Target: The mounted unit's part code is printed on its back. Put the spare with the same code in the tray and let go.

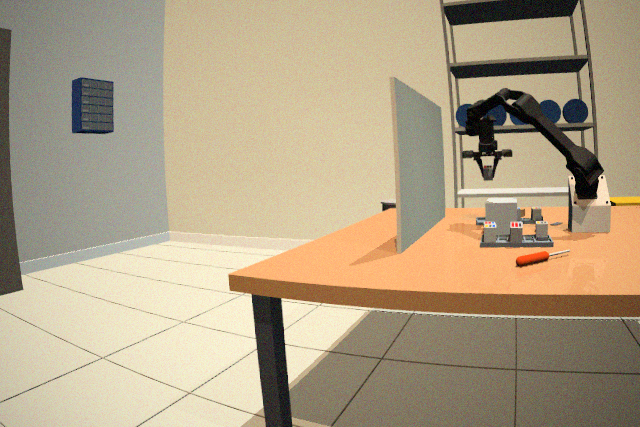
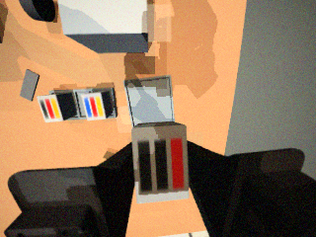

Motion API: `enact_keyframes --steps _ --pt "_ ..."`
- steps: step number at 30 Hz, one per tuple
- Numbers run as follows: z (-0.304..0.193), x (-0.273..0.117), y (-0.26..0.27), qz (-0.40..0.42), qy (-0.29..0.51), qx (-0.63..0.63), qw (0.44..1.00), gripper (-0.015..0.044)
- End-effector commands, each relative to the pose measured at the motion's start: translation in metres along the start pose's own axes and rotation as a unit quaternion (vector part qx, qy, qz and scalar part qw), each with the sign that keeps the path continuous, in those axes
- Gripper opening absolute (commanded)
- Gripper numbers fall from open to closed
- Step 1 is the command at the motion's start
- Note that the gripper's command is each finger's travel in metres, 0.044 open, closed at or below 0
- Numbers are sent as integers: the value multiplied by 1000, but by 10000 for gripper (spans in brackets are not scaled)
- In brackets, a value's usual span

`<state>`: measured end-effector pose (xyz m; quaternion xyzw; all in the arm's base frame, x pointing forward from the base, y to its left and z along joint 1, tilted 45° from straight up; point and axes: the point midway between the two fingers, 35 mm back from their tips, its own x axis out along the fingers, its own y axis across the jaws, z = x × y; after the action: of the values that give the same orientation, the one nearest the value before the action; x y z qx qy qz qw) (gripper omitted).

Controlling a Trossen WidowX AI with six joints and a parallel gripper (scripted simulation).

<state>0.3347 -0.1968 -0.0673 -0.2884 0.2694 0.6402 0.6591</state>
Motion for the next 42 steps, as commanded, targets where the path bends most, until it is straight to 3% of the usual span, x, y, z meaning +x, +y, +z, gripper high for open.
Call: enact_keyframes --steps 1,42 --pt "-1 5 -1 -1 -1 0 1000 0" --pt "-3 45 -6 -1 0 0 1000 0"
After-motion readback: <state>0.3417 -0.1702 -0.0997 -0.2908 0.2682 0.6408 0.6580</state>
